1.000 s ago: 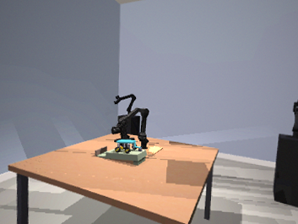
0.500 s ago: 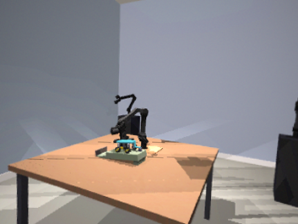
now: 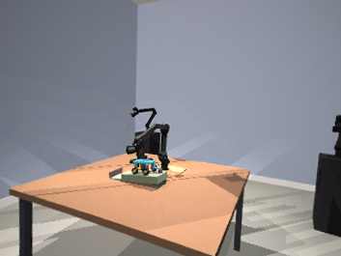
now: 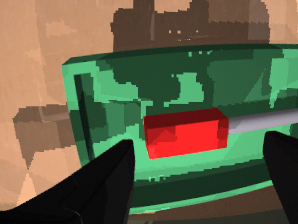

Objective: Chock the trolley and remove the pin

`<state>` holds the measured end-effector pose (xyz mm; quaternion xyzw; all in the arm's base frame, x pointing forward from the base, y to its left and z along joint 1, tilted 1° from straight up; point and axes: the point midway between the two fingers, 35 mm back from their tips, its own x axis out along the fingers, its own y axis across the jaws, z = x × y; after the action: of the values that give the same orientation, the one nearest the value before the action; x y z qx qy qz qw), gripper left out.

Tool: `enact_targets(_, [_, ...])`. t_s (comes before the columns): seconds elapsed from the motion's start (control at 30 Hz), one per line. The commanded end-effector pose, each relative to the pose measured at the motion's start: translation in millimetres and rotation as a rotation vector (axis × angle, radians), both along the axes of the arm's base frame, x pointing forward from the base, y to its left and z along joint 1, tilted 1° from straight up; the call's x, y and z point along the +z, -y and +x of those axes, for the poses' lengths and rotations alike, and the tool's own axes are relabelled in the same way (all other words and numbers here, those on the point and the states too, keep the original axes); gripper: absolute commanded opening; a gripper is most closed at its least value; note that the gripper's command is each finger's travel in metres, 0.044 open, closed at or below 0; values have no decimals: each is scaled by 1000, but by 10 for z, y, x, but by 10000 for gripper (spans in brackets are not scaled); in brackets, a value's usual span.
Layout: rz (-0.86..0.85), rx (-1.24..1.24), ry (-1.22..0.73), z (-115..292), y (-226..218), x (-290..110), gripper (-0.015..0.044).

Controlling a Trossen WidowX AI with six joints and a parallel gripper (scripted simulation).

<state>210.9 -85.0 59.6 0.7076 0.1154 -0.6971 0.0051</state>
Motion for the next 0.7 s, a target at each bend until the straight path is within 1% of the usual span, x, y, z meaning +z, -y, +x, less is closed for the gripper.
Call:
enact_targets(0.0, [0, 0, 0, 0, -1, 0, 340])
enact_targets(0.17, [0, 0, 0, 0, -1, 8, 340])
enact_targets(0.4, [-2, 4, 2, -31, -16, 271, 340])
enact_targets(0.53, [-2, 4, 2, -32, -16, 358, 440])
enact_targets(0.67, [-2, 4, 2, -34, -18, 455, 440])
